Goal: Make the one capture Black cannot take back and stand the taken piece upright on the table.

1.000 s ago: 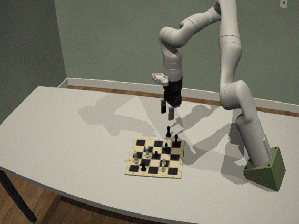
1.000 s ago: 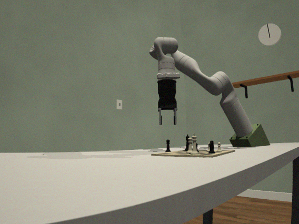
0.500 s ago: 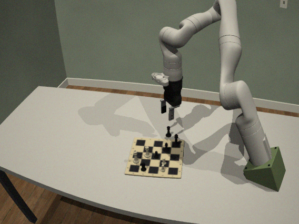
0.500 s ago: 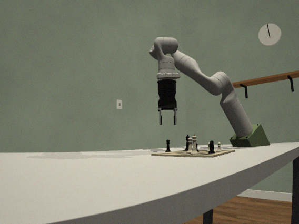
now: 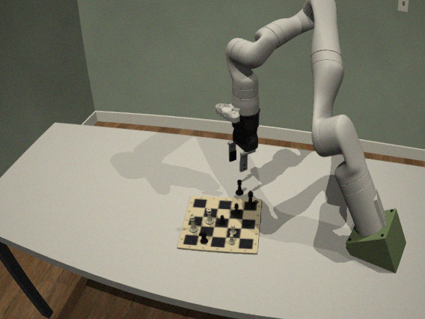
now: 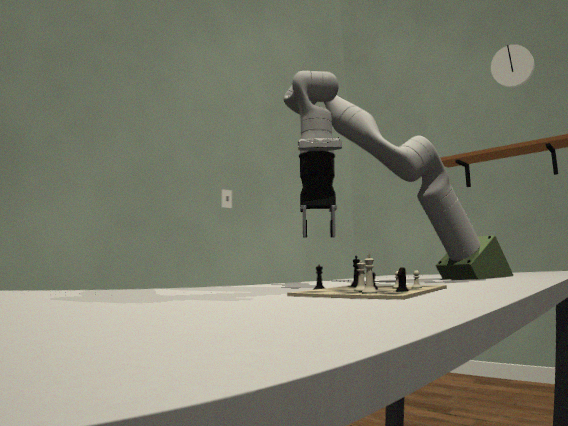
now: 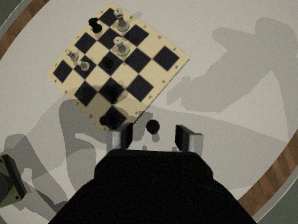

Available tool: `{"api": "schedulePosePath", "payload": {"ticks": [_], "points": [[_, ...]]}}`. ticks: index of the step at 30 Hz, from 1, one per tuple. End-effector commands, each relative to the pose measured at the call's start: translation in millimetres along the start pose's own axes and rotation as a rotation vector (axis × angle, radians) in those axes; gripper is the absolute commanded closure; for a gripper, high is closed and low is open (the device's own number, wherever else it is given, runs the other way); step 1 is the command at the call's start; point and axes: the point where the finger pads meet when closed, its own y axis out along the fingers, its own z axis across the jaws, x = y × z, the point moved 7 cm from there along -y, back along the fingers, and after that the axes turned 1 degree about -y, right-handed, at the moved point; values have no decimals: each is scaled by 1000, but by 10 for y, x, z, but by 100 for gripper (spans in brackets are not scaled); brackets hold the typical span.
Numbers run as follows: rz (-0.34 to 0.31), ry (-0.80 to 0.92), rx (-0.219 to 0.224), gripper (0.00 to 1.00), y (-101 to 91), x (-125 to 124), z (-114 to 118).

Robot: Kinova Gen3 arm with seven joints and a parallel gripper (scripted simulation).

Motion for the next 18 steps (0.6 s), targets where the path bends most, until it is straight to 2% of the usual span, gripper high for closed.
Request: {"api": "schedulePosePath", "payload": {"ticks": [1,13,18], "points": [[-3,1,-5,0,-12,13,-5],[-3,-1,-5,0,-12,11,-7],[-9,-65,-14,0,29,-49,-70]]}}
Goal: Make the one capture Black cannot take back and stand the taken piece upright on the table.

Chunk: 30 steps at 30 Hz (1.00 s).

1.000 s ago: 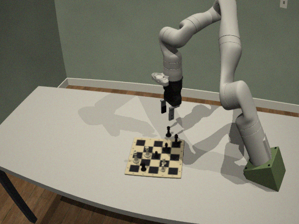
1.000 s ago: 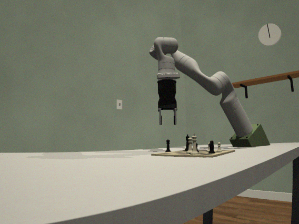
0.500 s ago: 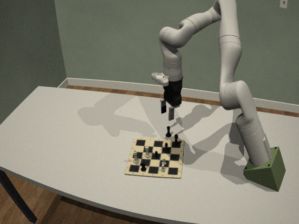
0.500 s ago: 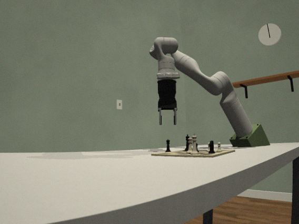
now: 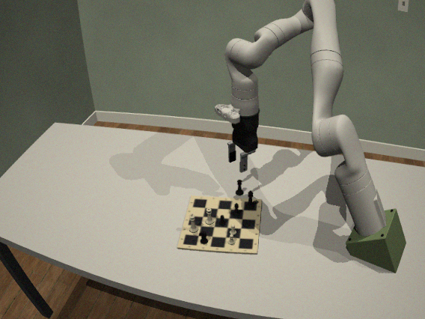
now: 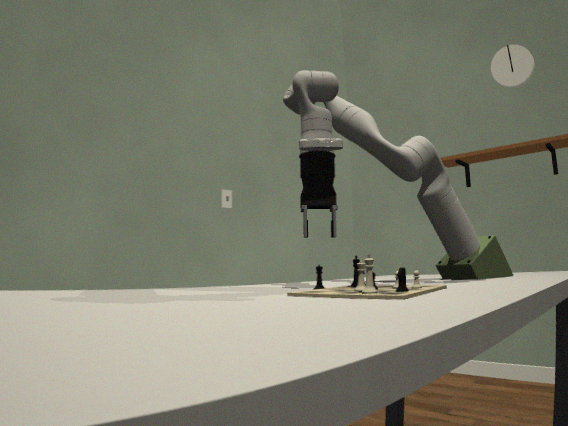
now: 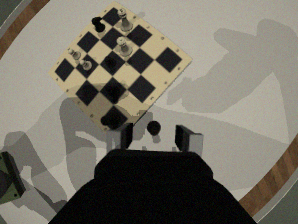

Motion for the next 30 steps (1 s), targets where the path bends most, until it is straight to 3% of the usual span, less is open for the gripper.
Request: {"api": "schedulePosePath", "payload": {"ticks": [1,7,20,30], "points": [[-10,-70,-15,0,34,-65,-81],[-11,-241,-27,0,82,-255,-236],[-8,-1067,-26,0,144,-940,-1041],[-3,-1291,-8,0,121,-1077,-1282]]}}
